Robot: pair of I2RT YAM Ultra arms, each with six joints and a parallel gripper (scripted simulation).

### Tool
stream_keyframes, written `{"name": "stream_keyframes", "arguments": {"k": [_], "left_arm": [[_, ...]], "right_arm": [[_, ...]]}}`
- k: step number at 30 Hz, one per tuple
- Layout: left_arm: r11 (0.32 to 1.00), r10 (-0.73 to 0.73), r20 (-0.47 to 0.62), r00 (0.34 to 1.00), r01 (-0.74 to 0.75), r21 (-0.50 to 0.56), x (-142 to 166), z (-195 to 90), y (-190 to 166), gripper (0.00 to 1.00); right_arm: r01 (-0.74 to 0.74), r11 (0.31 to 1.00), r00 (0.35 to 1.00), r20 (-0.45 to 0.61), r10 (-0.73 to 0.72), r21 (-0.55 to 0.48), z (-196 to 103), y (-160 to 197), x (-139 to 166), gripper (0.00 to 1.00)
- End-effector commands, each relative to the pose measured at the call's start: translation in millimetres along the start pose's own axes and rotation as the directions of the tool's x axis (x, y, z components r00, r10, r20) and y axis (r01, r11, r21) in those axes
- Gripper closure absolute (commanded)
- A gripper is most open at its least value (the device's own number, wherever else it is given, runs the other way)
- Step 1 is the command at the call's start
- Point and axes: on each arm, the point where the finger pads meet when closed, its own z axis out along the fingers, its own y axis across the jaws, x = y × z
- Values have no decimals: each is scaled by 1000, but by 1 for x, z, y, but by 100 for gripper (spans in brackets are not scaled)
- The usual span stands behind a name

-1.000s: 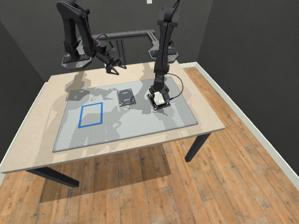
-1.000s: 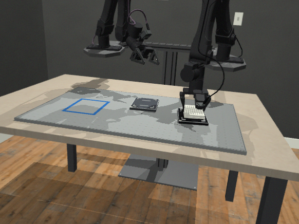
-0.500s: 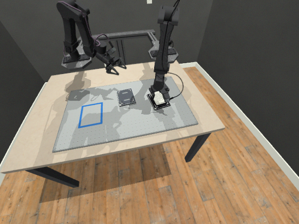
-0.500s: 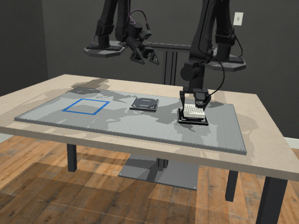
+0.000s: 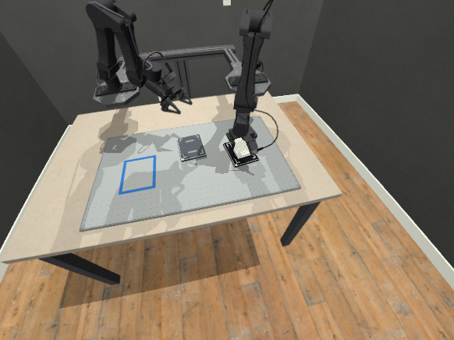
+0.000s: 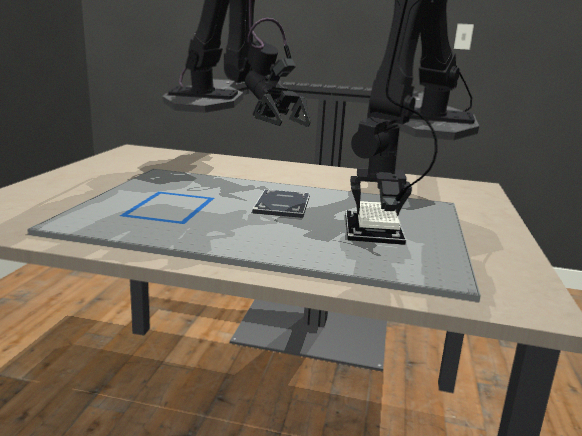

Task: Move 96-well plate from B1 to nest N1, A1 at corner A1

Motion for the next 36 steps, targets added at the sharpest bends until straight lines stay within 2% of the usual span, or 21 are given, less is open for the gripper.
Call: {"name": "stream_keyframes", "arguments": {"k": [1, 13, 14, 22, 32, 36], "left_arm": [[1000, 7, 39, 999, -8, 27, -14, -10, -12, 20], [1000, 7, 39, 999, -8, 27, -14, -10, -12, 20], [1000, 1, 15, 1000, -1, 10, -5, -4, -4, 20], [1000, 4, 55, 998, -5, 23, -17, 8, -9, 20], [1000, 1, 37, 999, -2, 29, -14, 27, -8, 20], [1000, 2, 21, 1000, -2, 22, -6, 16, -6, 20]], "right_arm": [[7, 1000, 1000, -17, -7, -6, -3, 1, 7, 0], [7, 1000, 1000, -17, -7, -6, -3, 1, 7, 0], [7, 1000, 1000, -17, -7, -6, -3, 1, 7, 0], [7, 1000, 1000, -17, -7, -6, -3, 1, 7, 0], [7, 1000, 1000, -17, -7, -6, -3, 1, 7, 0], [7, 1000, 1000, -17, -7, -6, -3, 1, 7, 0]]}}
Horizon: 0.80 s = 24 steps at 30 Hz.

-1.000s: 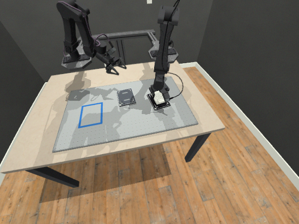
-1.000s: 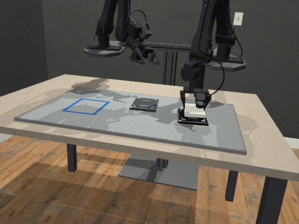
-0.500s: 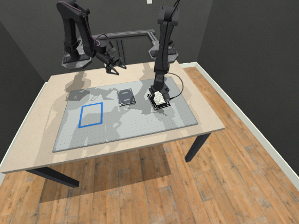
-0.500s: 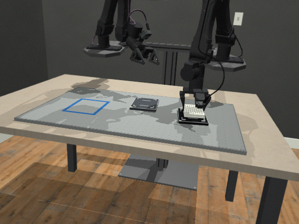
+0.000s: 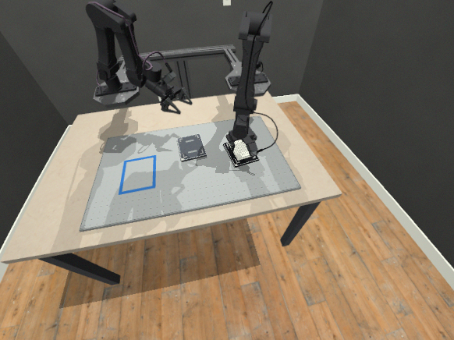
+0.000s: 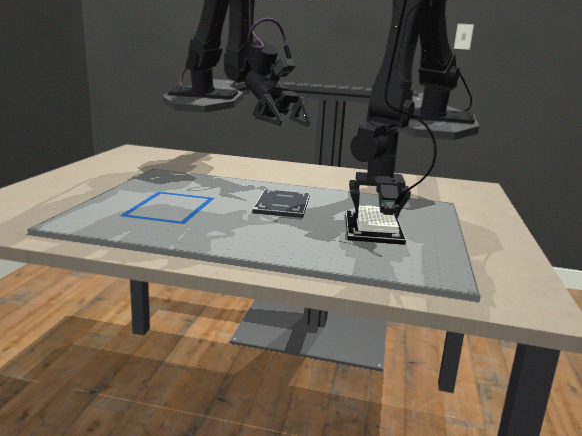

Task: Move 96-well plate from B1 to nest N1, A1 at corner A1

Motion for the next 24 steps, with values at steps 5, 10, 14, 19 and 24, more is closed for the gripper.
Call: {"name": "stream_keyframes", "arguments": {"k": [5, 10, 14, 19, 24], "left_arm": [[1000, 4, -5, 1000, -4, 9, 4, 0, 1, 20], [1000, 4, -2, 1000, -4, 10, 3, -1, 0, 20], [1000, 4, -6, 1000, -4, 5, 4, -9, 2, 20], [1000, 6, -5, 1000, -6, 3, 4, -13, 2, 20], [1000, 6, -5, 1000, -6, 3, 4, -13, 2, 20]], "right_arm": [[7, 1000, 1000, -17, -7, -6, -3, 1, 7, 0], [7, 1000, 1000, -17, -7, -6, -3, 1, 7, 0], [7, 1000, 1000, -17, -7, -6, -3, 1, 7, 0], [7, 1000, 1000, -17, -7, -6, -3, 1, 7, 0], [7, 1000, 1000, -17, -7, -6, -3, 1, 7, 0]]}}
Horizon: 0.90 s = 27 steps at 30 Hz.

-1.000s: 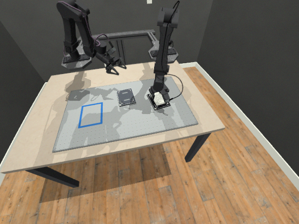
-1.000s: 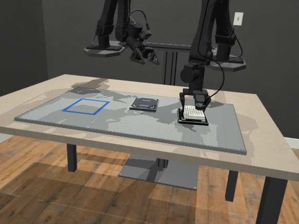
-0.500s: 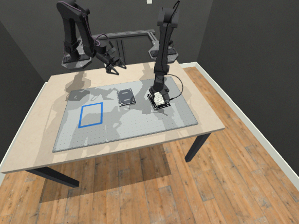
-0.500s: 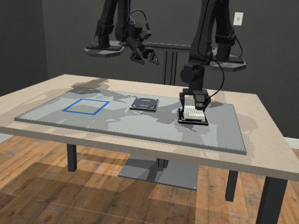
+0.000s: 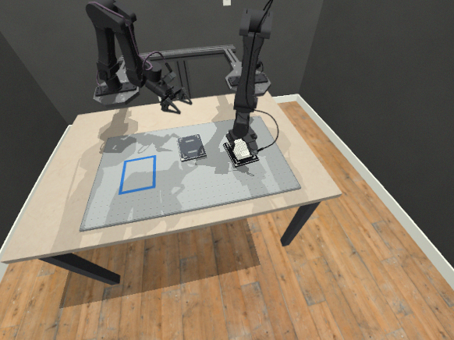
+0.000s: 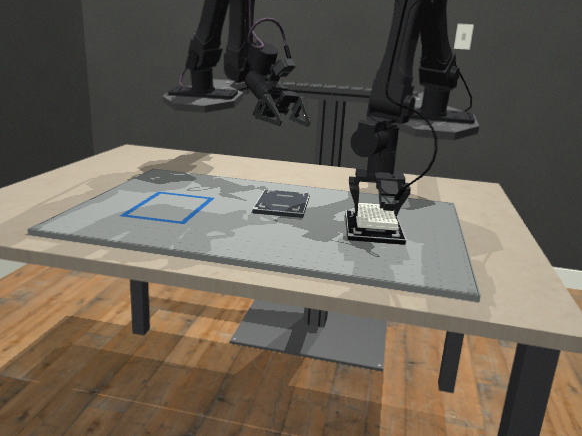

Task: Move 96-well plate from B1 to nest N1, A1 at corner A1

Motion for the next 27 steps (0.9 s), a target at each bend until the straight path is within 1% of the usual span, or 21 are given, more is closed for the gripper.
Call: {"name": "stream_keyframes", "arguments": {"k": [1, 9, 12, 13, 14, 27], "left_arm": [[1000, 7, -17, 1000, -7, -7, 9, -4, 4, 20], [1000, 7, -12, 1000, -7, -4, 8, -4, 3, 20], [1000, 10, -30, 999, -10, -8, 9, -6, 2, 20], [1000, 13, -27, 1000, -13, -6, 6, -7, 0, 20], [1000, 11, 4, 1000, -11, 8, -4, -9, -6, 20], [1000, 11, 6, 1000, -11, 9, -5, -9, -6, 20]], "right_arm": [[7, 1000, 1000, -17, -7, -6, -3, 1, 7, 0], [7, 1000, 1000, -17, -7, -6, -3, 1, 7, 0], [7, 1000, 1000, -17, -7, -6, -3, 1, 7, 0], [7, 1000, 1000, -17, -7, -6, -3, 1, 7, 0], [7, 1000, 1000, -17, -7, -6, -3, 1, 7, 0], [7, 1000, 1000, -17, -7, -6, -3, 1, 7, 0]]}}
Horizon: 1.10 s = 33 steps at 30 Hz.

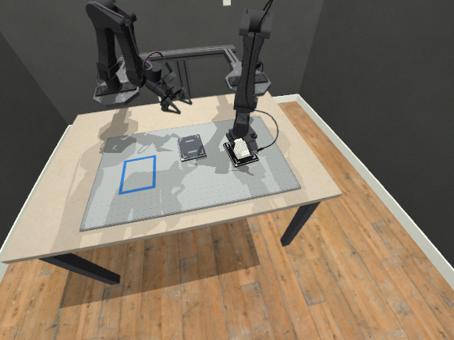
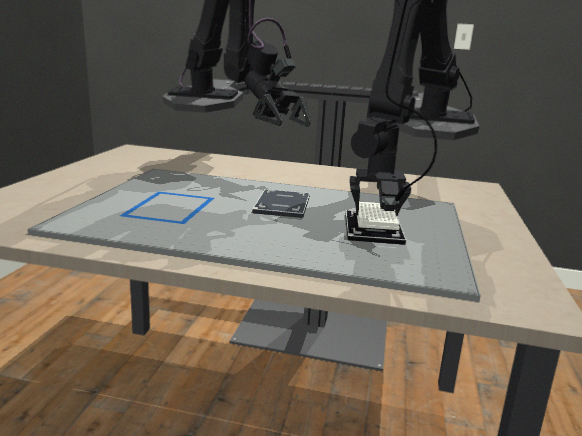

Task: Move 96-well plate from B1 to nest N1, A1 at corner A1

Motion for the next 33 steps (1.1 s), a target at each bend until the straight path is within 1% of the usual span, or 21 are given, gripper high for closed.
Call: {"name": "stream_keyframes", "arguments": {"k": [1, 2, 3, 7, 12, 18, 22, 26, 28, 30, 33], "left_arm": [[1000, 9, 26, 1000, -10, 18, -9, -9, -9, 20], [1000, 9, 26, 1000, -10, 18, -9, -9, -9, 20], [1000, 2, 9, 1000, -2, 5, -3, -3, -2, 20], [1000, -2, 42, 999, 1, 13, -13, 1, -7, 20], [1000, 5, 49, 999, -6, 15, -14, 6, -9, 20], [1000, -8, 50, 999, 8, 9, -18, 21, -6, 20], [1000, -19, 43, 999, 19, -4, -11, 29, -1, 20], [1000, -13, 42, 999, 13, -6, -9, 24, -2, 20], [1000, -6, 34, 999, 7, -11, -1, 17, -2, 20], [1000, -7, 41, 999, 8, -7, -1, 8, -3, 20], [1000, -7, 39, 999, 7, -9, 0, 9, -3, 20]], "right_arm": [[7, 1000, 1000, -17, -7, -6, -3, 1, 7, 0], [7, 1000, 1000, -17, -7, -6, -3, 1, 7, 0], [7, 1000, 1000, -17, -7, -6, -3, 1, 7, 0], [7, 1000, 1000, -17, -7, -6, -3, 1, 7, 0], [7, 1000, 1000, -17, -7, -6, -3, 1, 7, 0], [7, 1000, 1000, -17, -7, -6, -3, 1, 7, 0], [7, 1000, 1000, -17, -7, -6, -3, 1, 7, 0], [7, 1000, 1000, -17, -7, -6, -3, 1, 7, 0], [7, 1000, 1000, -17, -7, -6, -3, 1, 7, 0], [7, 1000, 1000, -17, -7, -6, -3, 1, 7, 0], [7, 1000, 1000, -17, -7, -6, -3, 1, 7, 0]]}}
